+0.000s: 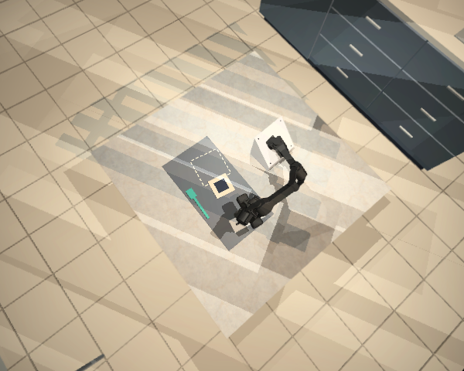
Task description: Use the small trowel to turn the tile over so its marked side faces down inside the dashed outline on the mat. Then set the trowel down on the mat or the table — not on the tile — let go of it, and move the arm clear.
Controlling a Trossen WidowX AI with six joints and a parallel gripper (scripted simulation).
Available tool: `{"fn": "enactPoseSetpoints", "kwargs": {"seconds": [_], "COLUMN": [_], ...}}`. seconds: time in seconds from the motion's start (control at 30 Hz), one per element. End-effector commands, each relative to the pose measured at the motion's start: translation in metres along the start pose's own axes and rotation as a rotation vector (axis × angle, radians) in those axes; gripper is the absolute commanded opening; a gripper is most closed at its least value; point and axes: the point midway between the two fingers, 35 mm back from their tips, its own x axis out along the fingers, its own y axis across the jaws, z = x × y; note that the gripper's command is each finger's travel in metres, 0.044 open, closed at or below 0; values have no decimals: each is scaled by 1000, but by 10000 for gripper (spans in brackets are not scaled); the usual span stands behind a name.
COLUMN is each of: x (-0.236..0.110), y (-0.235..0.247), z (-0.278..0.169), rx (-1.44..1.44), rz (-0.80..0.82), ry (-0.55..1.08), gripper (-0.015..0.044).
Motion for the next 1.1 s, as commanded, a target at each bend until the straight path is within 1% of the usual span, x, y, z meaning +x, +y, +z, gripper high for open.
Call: {"fn": "enactPoseSetpoints", "kwargs": {"seconds": [0.0, 0.2, 0.9, 1.07], "x": [8, 15, 15, 15], "y": [-1, -1, -1, -1], "z": [0, 0, 0, 0], "rx": [5, 5, 5, 5], "rz": [-4, -4, -4, -4], "ry": [-1, -1, -1, -1], "gripper": [270, 270, 130, 130]}}
